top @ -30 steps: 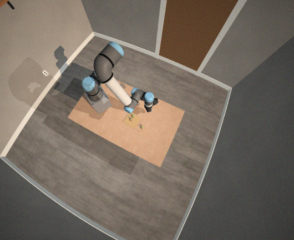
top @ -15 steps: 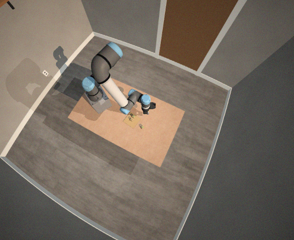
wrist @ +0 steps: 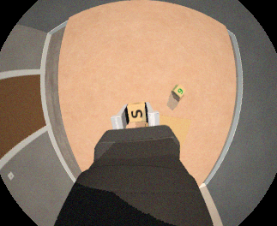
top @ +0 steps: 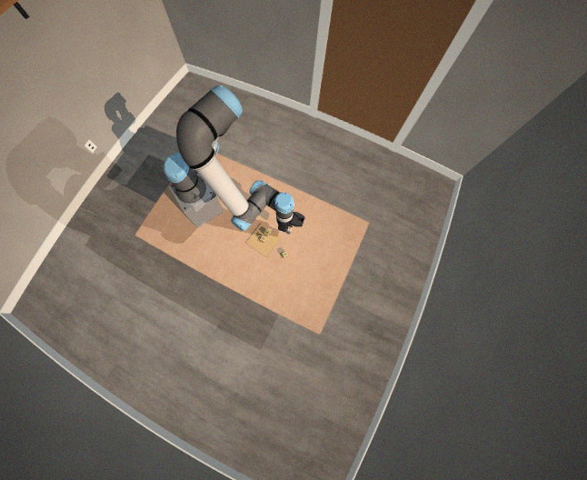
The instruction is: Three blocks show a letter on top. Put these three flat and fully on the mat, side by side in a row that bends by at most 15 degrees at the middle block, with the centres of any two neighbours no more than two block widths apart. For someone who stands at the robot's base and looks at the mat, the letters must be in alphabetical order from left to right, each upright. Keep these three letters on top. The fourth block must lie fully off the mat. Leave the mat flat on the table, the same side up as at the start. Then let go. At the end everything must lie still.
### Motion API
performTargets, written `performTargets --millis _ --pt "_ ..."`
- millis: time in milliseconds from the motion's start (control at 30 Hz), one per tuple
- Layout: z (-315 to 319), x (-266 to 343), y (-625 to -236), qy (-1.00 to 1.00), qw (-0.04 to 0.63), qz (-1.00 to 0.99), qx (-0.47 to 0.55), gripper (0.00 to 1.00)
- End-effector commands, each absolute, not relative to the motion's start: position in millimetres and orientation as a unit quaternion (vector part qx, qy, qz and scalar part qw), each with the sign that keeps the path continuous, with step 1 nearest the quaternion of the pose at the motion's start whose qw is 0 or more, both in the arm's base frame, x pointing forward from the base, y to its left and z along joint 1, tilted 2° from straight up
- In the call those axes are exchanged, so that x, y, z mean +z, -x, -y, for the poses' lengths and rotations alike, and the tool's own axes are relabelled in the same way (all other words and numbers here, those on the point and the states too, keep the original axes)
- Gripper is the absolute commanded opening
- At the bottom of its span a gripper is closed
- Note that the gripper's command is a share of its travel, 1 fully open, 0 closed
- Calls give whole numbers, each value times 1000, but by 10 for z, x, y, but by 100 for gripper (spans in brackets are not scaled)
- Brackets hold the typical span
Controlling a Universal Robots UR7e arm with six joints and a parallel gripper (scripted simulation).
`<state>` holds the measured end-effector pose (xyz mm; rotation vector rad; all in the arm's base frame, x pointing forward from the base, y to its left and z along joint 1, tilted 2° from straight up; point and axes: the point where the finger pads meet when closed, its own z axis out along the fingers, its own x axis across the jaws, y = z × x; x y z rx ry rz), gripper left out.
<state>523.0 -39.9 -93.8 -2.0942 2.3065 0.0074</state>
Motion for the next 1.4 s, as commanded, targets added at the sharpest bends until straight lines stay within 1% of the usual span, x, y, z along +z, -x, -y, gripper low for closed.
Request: performTargets --millis 0,200,700,767,1367 --pt "517 -934 -5147 619 13 -785 3 49" --pt "603 -936 -5074 576 13 -817 3 49" --pt "917 -941 -4745 385 12 -923 6 49" --pt "917 -941 -4745 385 12 -923 6 49" --pt "1178 -944 -4341 158 11 -987 9 49"
